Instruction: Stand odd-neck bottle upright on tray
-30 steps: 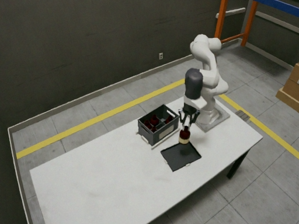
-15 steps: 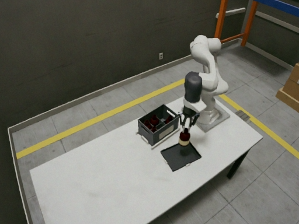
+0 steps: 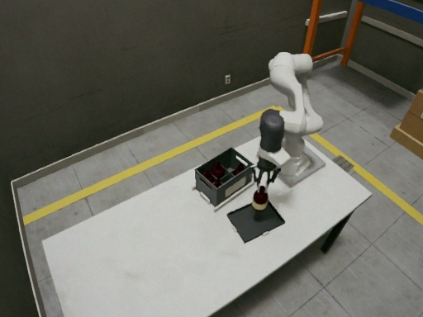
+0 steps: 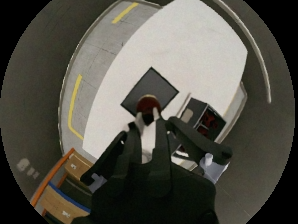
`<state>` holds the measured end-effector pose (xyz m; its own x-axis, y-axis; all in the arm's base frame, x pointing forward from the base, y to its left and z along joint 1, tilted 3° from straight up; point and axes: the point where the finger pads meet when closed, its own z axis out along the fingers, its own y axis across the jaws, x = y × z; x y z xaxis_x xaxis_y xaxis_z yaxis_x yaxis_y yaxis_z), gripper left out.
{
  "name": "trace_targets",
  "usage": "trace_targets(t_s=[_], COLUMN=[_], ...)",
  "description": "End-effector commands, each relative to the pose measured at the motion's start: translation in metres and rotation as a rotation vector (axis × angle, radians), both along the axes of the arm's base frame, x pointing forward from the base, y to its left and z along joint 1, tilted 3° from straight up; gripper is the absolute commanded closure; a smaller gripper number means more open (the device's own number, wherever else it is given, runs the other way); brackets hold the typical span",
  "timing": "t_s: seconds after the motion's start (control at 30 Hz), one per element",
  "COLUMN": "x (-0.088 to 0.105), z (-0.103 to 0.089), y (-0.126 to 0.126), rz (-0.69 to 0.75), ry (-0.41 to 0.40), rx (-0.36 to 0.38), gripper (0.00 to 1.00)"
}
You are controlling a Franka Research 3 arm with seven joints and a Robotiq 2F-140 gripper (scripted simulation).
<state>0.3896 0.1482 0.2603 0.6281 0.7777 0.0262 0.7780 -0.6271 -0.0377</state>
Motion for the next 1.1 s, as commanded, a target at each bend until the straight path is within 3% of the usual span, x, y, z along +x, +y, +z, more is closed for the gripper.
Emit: trace_targets(t_s=[0.0,0.67,1.07], x=[0.006,0.007,0.007], z=[-0.01,-0.065,-0.083], y=[0.004,0.007,0.008], rz=[-0.006,-0.006,-0.006], ry=[-0.018,-0.018,-0.018], rx=[0.008,0.008,0.008], gripper=[0.9,0.9,0.9])
